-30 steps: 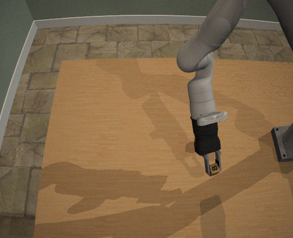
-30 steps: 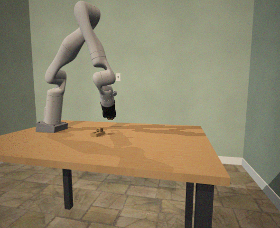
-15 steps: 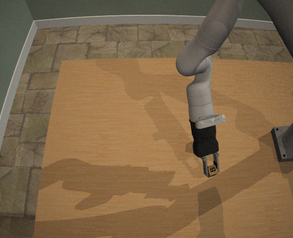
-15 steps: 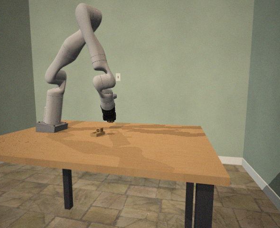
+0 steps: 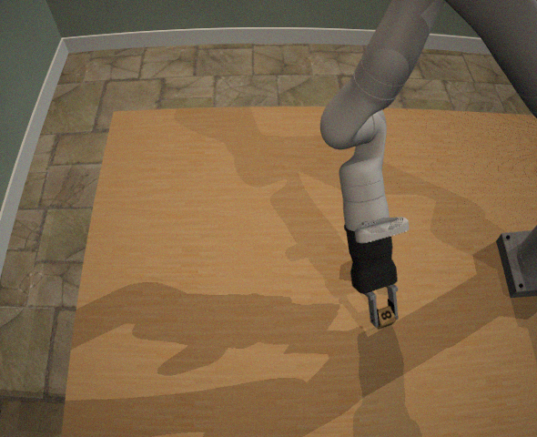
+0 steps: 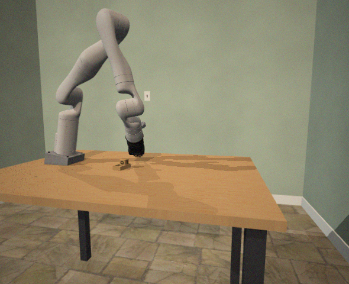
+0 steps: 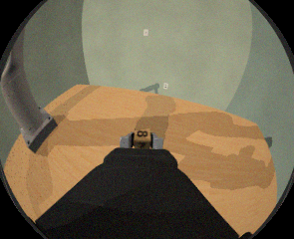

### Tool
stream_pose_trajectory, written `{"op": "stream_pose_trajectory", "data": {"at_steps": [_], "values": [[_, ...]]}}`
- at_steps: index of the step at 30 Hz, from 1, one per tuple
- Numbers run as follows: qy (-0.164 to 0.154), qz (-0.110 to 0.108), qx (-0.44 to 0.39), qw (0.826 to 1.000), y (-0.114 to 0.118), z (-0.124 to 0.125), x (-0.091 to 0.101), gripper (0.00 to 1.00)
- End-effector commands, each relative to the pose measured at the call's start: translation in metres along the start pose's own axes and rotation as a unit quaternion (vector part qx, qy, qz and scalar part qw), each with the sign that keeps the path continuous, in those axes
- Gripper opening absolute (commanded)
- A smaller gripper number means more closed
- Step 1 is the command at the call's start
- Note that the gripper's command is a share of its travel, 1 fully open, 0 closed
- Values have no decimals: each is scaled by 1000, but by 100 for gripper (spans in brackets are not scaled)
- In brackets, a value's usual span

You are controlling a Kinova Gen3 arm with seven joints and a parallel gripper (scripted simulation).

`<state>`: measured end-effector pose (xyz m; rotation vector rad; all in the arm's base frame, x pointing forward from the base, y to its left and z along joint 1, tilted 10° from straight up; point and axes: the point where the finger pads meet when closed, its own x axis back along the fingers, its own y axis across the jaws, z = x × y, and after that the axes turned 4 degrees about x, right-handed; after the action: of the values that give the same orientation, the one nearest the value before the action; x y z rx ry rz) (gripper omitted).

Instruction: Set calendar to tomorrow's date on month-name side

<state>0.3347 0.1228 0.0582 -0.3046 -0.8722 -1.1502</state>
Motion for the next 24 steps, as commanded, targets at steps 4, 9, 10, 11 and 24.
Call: {"op": "stream_pose_trajectory", "data": {"at_steps": [4, 9, 10, 11, 24], "values": [[3, 2, -2, 1000, -2, -5, -7, 57], [3, 2, -2, 1000, -2, -8, -10, 57], [3, 2, -2, 1000, -2, -8, -10, 57], [3, 2, -2, 1000, -2, -9, -11, 57], [3, 2, -2, 1000, -2, -12, -14, 57]]}}
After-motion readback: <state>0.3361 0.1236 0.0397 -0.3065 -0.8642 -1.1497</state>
